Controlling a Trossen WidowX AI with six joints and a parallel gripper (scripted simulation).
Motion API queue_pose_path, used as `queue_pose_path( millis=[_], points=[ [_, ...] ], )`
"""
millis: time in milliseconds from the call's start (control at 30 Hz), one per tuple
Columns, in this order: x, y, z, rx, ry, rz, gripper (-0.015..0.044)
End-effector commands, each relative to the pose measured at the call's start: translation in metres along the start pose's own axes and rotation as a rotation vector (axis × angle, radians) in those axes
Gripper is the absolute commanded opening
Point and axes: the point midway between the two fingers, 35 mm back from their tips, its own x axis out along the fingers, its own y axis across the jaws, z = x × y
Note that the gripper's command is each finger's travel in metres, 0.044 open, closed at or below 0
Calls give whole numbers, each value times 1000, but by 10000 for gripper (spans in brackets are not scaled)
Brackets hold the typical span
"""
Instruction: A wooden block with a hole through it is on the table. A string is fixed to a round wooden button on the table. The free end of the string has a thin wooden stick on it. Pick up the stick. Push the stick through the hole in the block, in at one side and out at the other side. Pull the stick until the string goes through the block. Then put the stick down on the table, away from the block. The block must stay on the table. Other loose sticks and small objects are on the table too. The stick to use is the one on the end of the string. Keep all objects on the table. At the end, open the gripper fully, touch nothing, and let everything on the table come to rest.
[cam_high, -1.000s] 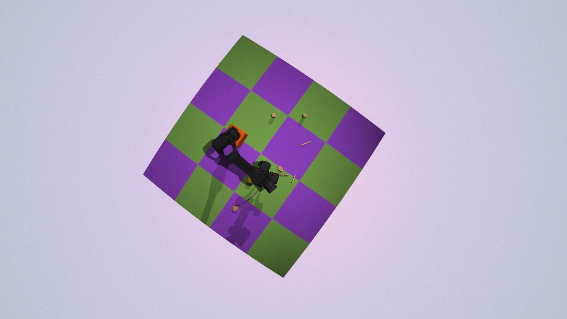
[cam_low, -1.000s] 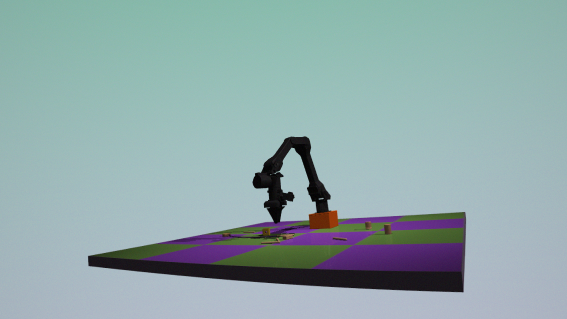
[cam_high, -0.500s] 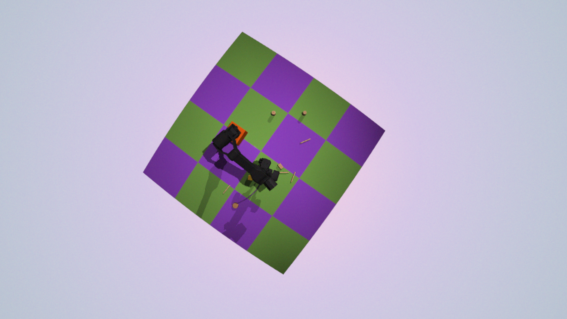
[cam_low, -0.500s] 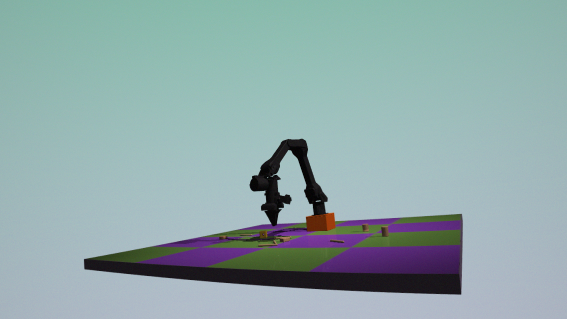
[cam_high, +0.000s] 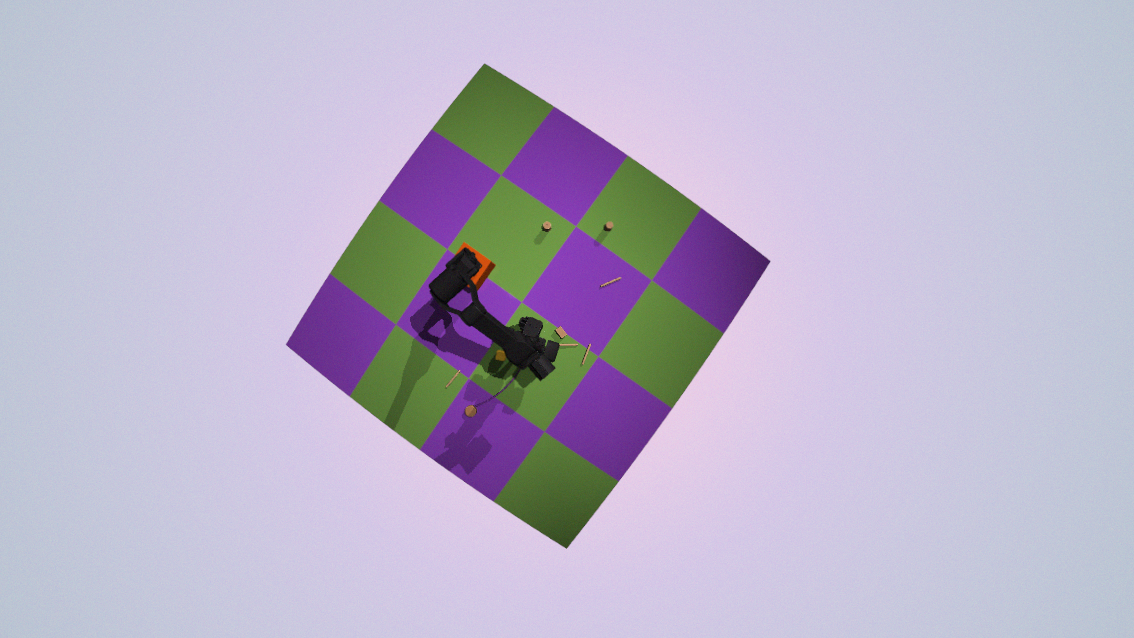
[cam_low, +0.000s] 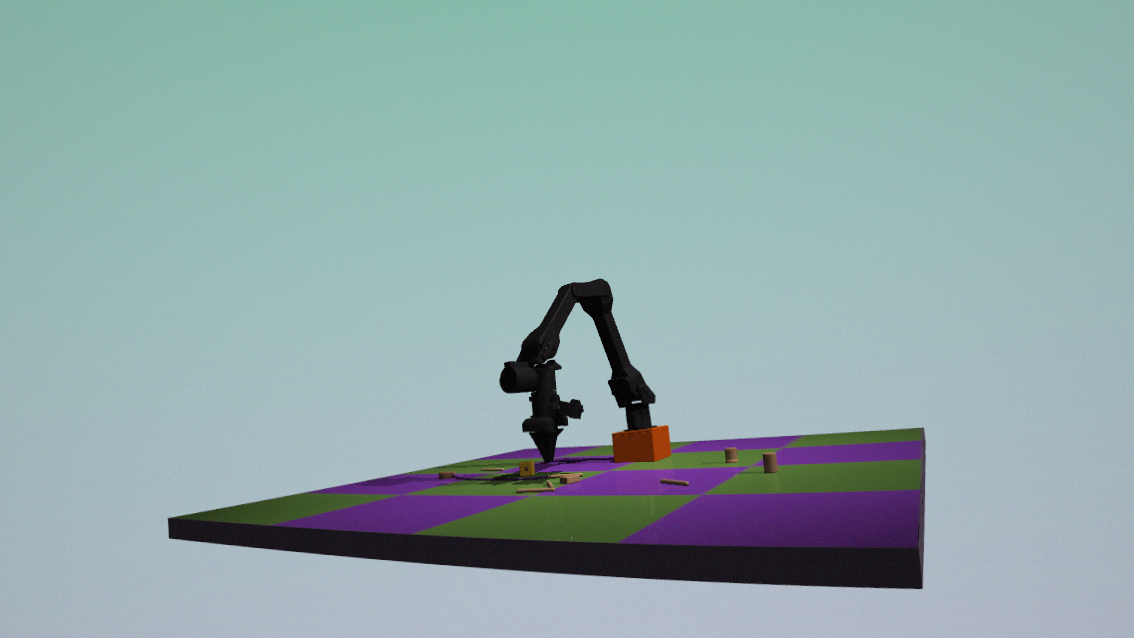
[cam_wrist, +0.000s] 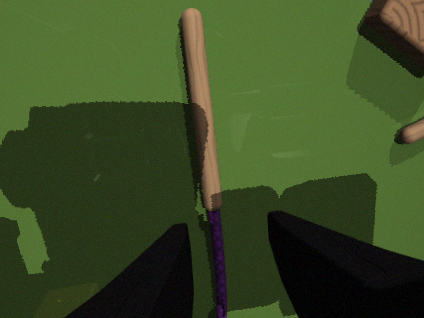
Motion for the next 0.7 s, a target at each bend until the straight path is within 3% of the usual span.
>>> queue_pose_path(
  millis=[0,667],
  points=[
    [7,1,1,-6,-2,4,124],
    [36,3,2,-6,-2,5,124]
  ],
)
